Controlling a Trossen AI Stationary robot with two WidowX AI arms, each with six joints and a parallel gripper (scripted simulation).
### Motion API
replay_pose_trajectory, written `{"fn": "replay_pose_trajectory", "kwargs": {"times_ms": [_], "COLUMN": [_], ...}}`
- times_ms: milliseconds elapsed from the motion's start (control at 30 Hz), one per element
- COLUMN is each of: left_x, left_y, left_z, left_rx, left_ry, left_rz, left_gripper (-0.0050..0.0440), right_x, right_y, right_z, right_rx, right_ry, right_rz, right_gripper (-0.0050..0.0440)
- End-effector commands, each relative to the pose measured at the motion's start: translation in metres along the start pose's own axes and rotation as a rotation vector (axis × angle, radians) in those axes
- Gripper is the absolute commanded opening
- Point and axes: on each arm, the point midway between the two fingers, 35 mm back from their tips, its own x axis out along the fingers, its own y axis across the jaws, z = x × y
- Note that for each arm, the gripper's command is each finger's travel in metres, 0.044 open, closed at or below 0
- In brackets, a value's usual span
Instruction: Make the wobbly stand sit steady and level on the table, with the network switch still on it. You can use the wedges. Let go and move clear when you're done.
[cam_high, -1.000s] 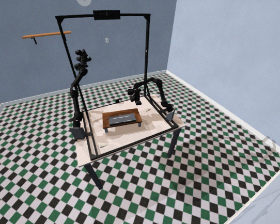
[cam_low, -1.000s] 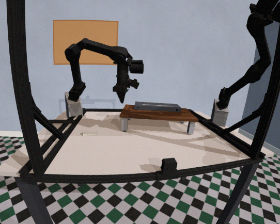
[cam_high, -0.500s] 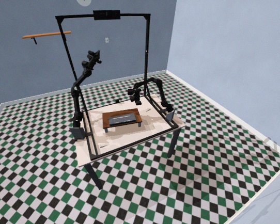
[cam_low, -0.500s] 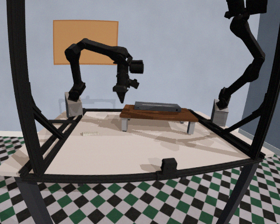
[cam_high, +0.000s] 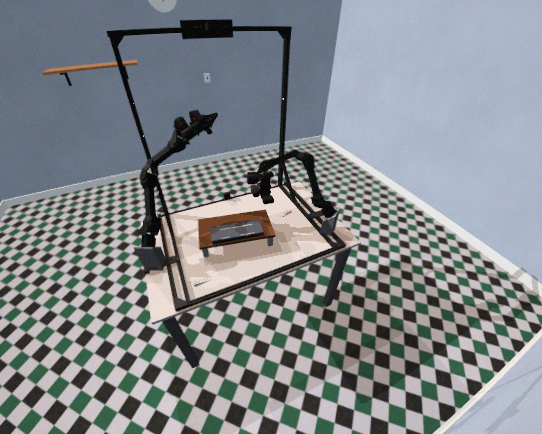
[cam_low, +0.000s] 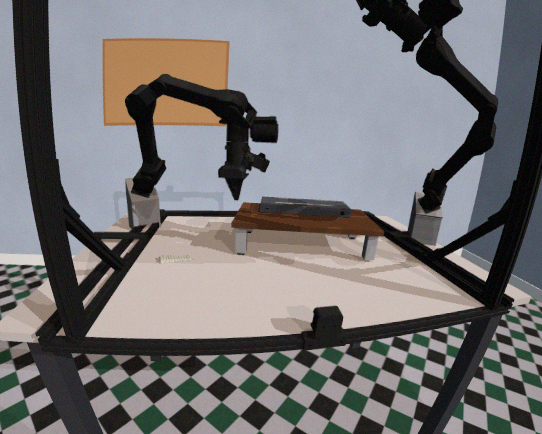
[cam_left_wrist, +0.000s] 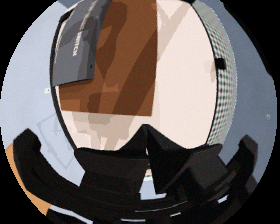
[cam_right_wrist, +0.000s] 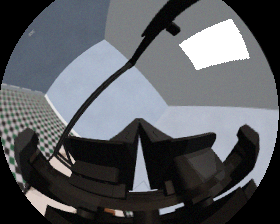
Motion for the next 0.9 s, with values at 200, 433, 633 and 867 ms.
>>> {"fn": "replay_pose_trajectory", "kwargs": {"times_ms": [200, 433, 633, 867], "left_x": [0.000, 0.000, 0.000, 0.000], "left_y": [0.000, 0.000, 0.000, 0.000], "left_z": [0.000, 0.000, 0.000, 0.000], "left_rx": [0.000, 0.000, 0.000, 0.000], "left_ry": [0.000, 0.000, 0.000, 0.000], "left_rz": [0.000, 0.000, 0.000, 0.000], "left_gripper": [0.0000, 0.0000, 0.0000, 0.0000], "right_x": [0.007, -0.014, -0.036, -0.064], "right_y": [-0.017, -0.032, -0.037, -0.038], "right_z": [-0.079, -0.198, -0.254, -0.303], "right_rx": [0.084, 0.285, 0.379, 0.484], "right_ry": [0.200, 0.578, 0.736, 0.912], "right_rz": [-0.018, -0.072, -0.108, -0.163], "right_gripper": [0.0000, 0.0000, 0.0000, 0.0000]}}
